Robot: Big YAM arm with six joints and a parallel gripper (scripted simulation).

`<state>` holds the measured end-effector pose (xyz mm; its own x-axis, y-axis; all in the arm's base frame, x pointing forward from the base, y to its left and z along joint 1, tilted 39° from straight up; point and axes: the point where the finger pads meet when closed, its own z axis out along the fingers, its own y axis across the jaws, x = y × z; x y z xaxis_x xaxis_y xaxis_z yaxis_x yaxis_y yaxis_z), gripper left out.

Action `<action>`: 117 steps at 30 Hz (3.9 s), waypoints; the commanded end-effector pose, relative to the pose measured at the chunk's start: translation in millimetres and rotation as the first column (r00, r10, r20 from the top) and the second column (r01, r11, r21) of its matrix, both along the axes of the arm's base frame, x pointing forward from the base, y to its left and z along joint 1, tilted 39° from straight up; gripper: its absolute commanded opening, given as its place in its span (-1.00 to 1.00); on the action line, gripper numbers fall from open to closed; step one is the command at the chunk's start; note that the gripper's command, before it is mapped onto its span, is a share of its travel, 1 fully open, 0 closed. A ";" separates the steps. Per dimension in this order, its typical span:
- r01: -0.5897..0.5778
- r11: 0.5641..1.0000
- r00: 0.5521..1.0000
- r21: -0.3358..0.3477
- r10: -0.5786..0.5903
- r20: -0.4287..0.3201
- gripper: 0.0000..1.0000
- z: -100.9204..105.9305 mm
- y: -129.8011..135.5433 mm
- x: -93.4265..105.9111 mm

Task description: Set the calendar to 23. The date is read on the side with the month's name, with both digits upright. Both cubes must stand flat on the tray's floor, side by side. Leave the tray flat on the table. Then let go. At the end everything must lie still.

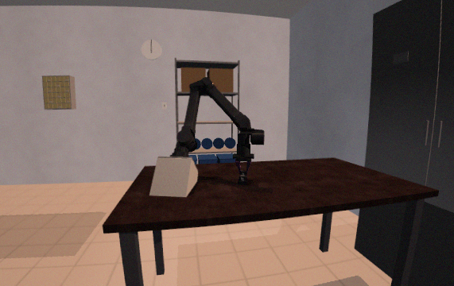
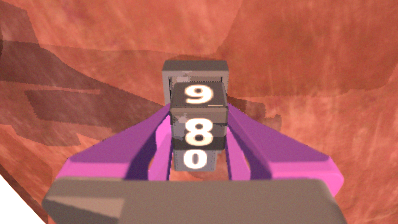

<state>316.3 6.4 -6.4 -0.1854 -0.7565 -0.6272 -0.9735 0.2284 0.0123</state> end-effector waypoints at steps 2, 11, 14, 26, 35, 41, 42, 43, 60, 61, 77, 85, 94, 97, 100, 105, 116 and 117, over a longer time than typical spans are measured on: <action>0.009 1.000 1.000 0.008 -0.009 -0.009 -0.47 -2.7 -0.3 1.0; 0.030 1.000 0.999 0.008 -0.030 -0.011 -0.47 -3.8 -6.2 -0.6; 0.023 1.000 1.000 0.007 -0.023 -0.007 -0.47 -3.1 -4.7 1.3; 0.025 1.000 1.000 0.006 -0.025 -0.006 -0.47 -3.0 -5.6 1.8; 0.025 1.000 1.000 0.006 -0.025 -0.006 -0.47 -3.0 -5.6 1.8; 0.026 1.000 1.000 0.005 -0.026 -0.003 -0.47 -2.5 -6.5 3.1; 0.026 1.000 1.000 0.005 -0.026 -0.003 -0.47 -2.5 -6.5 3.1; 0.026 1.000 1.000 0.005 -0.026 -0.003 -0.47 -2.5 -6.5 3.1; 0.025 1.000 1.000 0.002 -0.025 0.007 -0.47 -0.9 -8.9 8.1; 0.025 1.000 1.000 0.002 -0.025 0.007 -0.47 -0.9 -8.9 8.1; 0.025 1.000 1.000 0.002 -0.025 0.007 -0.47 -0.8 -9.0 8.3; 0.023 1.000 1.000 -0.001 -0.023 0.017 -0.47 1.0 -10.7 13.0; 0.021 1.000 1.000 -0.003 -0.021 0.021 -0.47 1.9 -11.4 15.0; 0.021 1.000 1.000 -0.003 -0.021 0.021 -0.47 1.9 -11.4 15.0; 0.021 1.000 1.000 -0.003 -0.021 0.021 -0.47 1.9 -11.4 15.0; 0.021 1.000 1.000 -0.003 -0.021 0.021 -0.47 1.9 -11.4 15.0; 0.021 1.000 1.000 -0.003 -0.021 0.022 -0.47 1.6 -10.8 15.1; 0.021 1.000 1.000 -0.003 -0.020 0.022 -0.47 1.3 -10.5 15.2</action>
<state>313.1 6.1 -8.3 -0.1944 -0.7538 -0.6277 -0.9722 0.2332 0.0210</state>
